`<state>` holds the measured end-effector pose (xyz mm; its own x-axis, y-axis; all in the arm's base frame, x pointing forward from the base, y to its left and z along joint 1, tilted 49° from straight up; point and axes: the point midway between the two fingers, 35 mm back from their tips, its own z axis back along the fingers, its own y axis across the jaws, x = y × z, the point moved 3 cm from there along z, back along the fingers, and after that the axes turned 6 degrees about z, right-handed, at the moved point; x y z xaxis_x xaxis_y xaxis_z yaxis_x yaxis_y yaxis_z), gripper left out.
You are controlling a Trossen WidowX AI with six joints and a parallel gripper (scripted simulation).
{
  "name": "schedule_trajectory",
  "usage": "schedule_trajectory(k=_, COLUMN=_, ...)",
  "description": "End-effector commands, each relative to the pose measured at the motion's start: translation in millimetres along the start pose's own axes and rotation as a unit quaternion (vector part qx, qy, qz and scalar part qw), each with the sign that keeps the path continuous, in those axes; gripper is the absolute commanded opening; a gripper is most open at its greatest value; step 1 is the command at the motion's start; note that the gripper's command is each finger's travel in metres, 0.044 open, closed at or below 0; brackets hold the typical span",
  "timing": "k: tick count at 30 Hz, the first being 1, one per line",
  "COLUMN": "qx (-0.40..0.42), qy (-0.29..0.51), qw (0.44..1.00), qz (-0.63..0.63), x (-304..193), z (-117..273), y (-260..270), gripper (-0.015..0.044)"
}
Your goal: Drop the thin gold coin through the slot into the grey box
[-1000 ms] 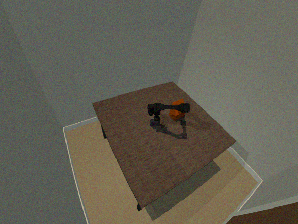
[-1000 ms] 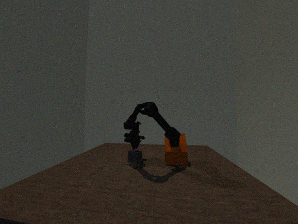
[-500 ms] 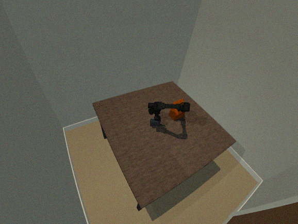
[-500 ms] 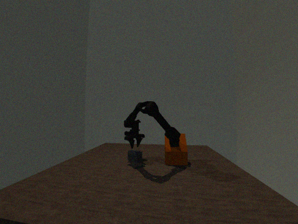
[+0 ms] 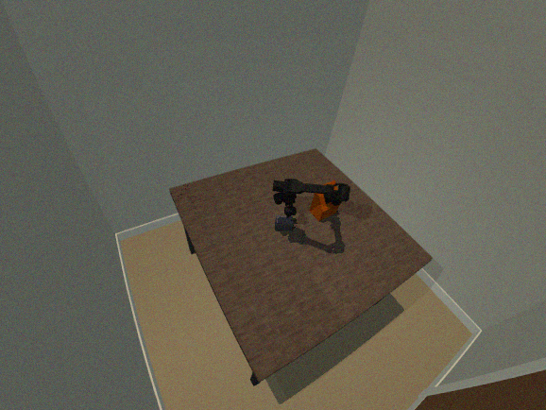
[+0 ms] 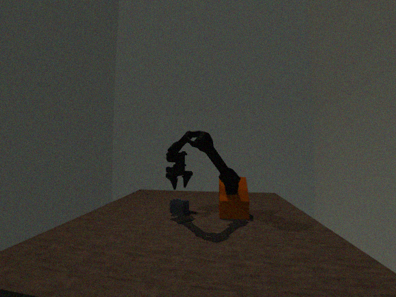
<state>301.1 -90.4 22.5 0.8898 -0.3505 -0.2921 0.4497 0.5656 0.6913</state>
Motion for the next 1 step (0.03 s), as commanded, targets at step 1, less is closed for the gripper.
schedule_trajectory(k=1, qx=-0.002, qy=0.001, qw=1.000, qz=0.002, x=-0.1, z=0.5, y=-0.3, gripper=0.0440)
